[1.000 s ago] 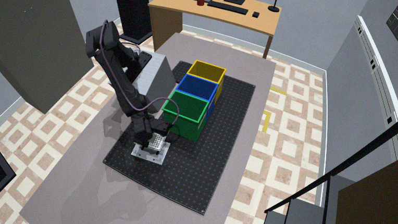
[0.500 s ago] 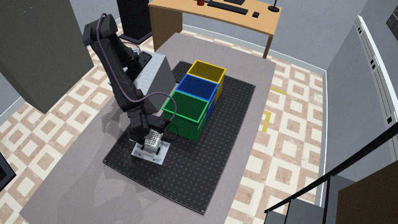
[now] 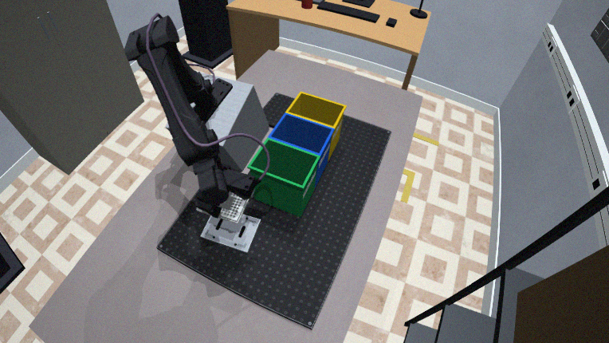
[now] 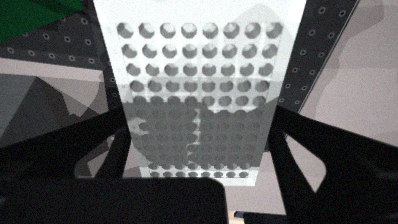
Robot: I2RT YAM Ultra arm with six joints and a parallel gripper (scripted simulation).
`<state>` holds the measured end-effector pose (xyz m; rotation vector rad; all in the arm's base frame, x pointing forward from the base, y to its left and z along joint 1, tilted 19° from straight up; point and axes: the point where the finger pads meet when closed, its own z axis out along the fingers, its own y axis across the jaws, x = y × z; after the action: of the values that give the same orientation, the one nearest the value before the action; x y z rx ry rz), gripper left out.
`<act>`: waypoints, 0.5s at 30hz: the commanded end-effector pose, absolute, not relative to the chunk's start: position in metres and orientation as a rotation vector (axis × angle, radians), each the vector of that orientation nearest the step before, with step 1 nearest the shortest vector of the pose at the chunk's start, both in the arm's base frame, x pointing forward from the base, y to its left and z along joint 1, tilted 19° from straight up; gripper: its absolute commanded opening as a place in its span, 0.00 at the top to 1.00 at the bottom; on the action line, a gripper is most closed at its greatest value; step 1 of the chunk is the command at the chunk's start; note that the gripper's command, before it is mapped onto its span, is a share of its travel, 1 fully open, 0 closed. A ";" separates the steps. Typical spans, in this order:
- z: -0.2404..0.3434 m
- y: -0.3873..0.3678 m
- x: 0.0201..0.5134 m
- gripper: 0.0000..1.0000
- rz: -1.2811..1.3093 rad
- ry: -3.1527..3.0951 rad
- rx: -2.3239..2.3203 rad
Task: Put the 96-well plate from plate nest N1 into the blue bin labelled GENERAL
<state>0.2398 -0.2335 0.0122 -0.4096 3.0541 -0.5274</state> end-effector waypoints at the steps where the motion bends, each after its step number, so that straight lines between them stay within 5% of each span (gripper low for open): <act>1: 0.034 -0.233 0.249 1.00 -0.563 3.020 -0.406; 15: 0.053 -0.226 0.247 1.00 -0.562 3.019 -0.405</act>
<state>0.2380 -0.2261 0.0316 -0.4106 3.0574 -0.5236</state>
